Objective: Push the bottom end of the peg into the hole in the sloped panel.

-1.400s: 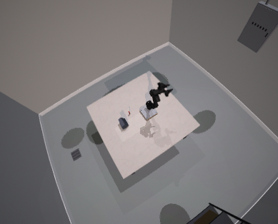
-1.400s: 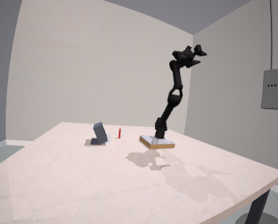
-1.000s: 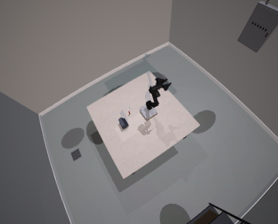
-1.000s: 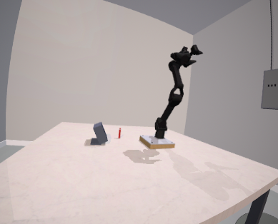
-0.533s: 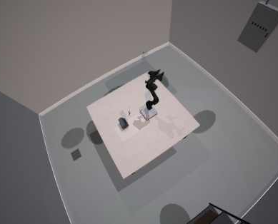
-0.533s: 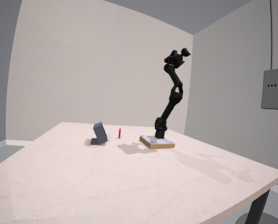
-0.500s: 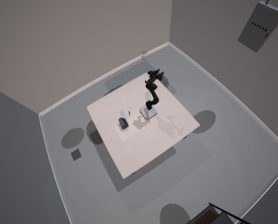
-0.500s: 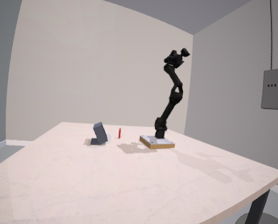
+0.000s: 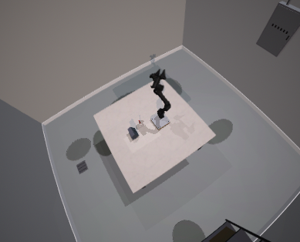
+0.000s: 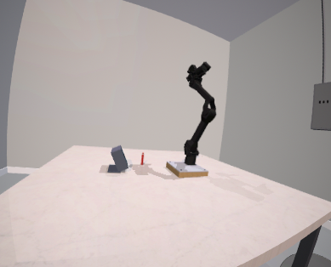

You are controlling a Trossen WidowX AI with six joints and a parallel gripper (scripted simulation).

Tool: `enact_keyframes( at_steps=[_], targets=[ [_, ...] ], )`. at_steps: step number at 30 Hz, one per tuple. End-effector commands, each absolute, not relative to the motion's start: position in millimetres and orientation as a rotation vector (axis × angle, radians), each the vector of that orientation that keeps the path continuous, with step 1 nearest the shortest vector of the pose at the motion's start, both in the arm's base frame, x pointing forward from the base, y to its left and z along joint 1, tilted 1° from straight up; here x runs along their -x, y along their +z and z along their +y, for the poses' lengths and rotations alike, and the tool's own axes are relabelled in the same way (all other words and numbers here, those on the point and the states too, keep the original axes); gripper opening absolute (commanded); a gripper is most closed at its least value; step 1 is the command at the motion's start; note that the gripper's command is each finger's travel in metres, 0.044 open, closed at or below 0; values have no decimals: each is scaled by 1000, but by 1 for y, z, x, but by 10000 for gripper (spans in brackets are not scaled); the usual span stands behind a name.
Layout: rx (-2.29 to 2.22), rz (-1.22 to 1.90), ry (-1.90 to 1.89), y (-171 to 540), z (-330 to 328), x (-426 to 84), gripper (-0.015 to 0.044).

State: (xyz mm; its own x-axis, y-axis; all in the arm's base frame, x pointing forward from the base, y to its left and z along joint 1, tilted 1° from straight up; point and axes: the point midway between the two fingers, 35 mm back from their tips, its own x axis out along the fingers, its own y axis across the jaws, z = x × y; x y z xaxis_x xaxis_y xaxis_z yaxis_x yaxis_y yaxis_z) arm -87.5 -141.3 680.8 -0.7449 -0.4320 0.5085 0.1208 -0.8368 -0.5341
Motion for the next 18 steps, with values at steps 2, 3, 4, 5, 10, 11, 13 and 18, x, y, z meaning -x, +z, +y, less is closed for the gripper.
enact_keyframes(
  at_steps=[2,3,4,5,10,11,13,18],
  targets=[
    [994,691,-2406,670,-191,56,440],
    [1005,690,-2368,667,-200,48,440],
    [1014,689,-2330,664,-210,41,440],
    [1022,688,-2292,660,-219,33,440],
    [1051,681,-2100,640,-259,-7,440],
    [1055,679,-2062,636,-265,-15,440],
    [1060,676,-1987,626,-278,-32,440],
    [1059,669,-1797,599,-304,-77,440]
  ],
)
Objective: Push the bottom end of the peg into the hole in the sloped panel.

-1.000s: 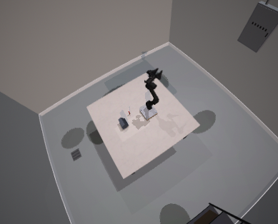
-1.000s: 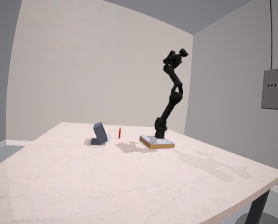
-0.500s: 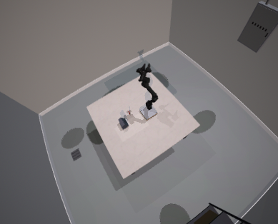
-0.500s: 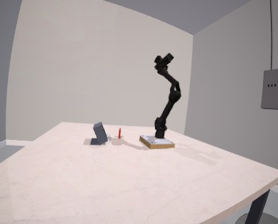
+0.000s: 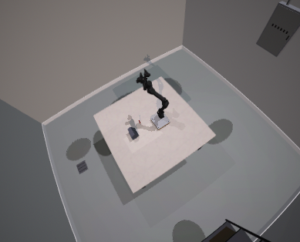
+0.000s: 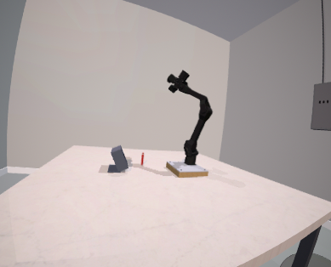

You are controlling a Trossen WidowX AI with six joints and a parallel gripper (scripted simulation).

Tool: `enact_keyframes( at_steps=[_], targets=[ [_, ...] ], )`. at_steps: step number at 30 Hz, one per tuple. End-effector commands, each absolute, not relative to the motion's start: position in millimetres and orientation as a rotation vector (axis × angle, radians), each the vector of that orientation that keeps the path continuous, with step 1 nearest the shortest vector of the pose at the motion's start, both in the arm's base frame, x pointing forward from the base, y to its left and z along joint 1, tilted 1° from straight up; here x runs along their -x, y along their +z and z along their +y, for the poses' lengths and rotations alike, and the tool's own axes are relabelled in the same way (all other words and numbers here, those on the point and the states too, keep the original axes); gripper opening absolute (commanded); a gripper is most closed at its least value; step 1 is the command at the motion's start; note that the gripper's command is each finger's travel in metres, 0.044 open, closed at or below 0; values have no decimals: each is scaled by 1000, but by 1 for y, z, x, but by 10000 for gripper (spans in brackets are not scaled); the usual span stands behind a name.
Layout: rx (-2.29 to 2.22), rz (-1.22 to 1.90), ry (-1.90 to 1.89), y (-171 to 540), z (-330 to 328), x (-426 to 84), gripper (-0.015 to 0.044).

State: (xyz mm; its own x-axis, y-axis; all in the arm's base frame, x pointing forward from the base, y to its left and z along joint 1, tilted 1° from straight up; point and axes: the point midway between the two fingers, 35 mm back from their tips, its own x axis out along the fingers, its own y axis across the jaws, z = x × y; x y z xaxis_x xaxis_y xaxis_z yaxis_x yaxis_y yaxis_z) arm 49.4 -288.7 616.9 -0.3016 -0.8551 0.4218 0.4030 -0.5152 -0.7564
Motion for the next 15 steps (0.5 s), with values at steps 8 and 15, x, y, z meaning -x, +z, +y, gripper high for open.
enact_keyframes(
  at_steps=[8,15],
  targets=[
    [983,676,-1479,535,-335,-153,440],
    [872,705,-1212,468,-341,-217,440]
  ],
)
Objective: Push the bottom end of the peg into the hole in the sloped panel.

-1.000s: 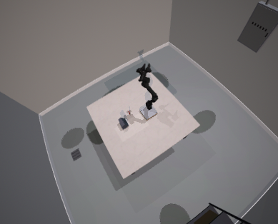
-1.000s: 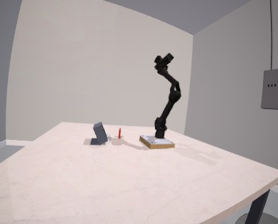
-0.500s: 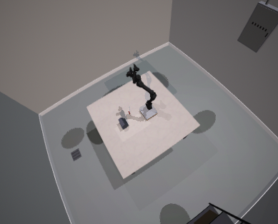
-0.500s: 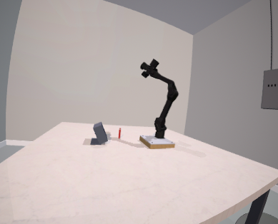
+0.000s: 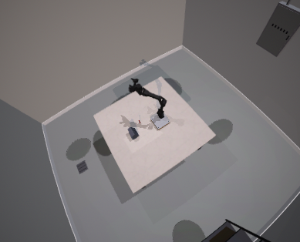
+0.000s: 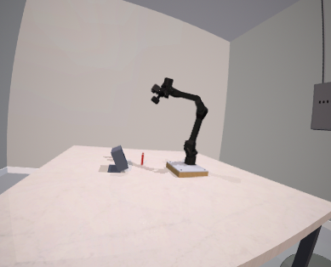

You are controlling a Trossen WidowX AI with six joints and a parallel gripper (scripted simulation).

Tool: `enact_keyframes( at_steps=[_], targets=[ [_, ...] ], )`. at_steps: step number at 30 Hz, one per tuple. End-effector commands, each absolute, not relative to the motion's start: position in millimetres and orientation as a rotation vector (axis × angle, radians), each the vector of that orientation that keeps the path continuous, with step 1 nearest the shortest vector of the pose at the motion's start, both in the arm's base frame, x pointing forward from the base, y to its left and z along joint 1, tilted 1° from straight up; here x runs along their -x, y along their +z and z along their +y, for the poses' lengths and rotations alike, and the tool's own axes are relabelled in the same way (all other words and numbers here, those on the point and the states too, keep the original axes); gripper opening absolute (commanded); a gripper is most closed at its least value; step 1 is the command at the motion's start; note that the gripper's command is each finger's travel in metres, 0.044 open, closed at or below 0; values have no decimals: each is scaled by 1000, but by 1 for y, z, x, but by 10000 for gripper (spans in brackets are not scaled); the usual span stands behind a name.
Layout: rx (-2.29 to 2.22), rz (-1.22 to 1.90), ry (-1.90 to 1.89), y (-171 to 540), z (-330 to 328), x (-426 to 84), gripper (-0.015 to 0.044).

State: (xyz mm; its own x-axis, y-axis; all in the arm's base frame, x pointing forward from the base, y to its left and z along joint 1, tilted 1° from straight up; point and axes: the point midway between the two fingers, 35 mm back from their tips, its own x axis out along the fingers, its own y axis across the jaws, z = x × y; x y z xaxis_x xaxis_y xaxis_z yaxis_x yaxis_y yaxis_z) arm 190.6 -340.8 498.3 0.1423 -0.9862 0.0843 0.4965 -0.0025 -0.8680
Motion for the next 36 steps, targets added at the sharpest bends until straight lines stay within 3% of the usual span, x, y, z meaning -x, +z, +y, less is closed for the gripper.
enact_keyframes(
  at_steps=[1,19,36],
  targets=[
    [853,711,-1175,458,-340,-225,440],
    [436,926,-596,276,-269,-334,440],
    [-26,1336,-244,136,-139,-330,440]
  ],
)
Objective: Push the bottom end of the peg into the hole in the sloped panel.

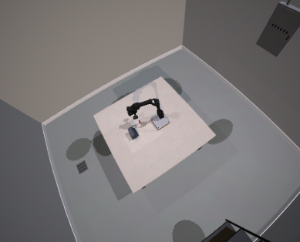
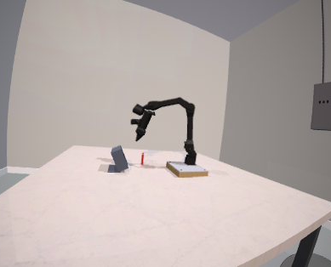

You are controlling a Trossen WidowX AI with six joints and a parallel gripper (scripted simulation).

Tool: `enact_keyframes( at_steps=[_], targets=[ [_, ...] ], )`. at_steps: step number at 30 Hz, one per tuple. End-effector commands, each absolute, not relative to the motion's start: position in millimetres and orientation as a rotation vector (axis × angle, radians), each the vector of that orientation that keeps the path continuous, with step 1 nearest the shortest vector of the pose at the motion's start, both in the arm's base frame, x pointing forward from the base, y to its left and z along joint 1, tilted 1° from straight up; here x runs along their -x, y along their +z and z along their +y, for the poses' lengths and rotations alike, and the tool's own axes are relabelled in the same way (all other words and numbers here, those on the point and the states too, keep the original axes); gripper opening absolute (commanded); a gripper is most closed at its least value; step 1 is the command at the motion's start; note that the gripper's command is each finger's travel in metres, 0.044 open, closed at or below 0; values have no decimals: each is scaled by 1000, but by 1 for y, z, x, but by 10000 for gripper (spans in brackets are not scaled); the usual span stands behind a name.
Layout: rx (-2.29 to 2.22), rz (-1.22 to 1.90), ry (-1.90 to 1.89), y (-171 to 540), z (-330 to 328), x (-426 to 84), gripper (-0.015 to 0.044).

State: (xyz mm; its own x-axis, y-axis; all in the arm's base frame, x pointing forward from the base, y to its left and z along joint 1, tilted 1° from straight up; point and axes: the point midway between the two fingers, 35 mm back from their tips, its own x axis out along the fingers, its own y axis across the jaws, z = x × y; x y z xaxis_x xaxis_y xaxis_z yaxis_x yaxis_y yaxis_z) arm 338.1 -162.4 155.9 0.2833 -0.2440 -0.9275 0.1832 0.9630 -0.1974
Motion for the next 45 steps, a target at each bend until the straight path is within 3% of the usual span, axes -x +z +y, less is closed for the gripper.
enact_keyframes(
  at_steps=[1,9,45],
  targets=[
    [-50,1364,-232,130,-132,-327,440],
    [-197,1547,-183,101,-87,-306,440],
    [-198,1547,-183,54,-87,-311,440]
  ],
)
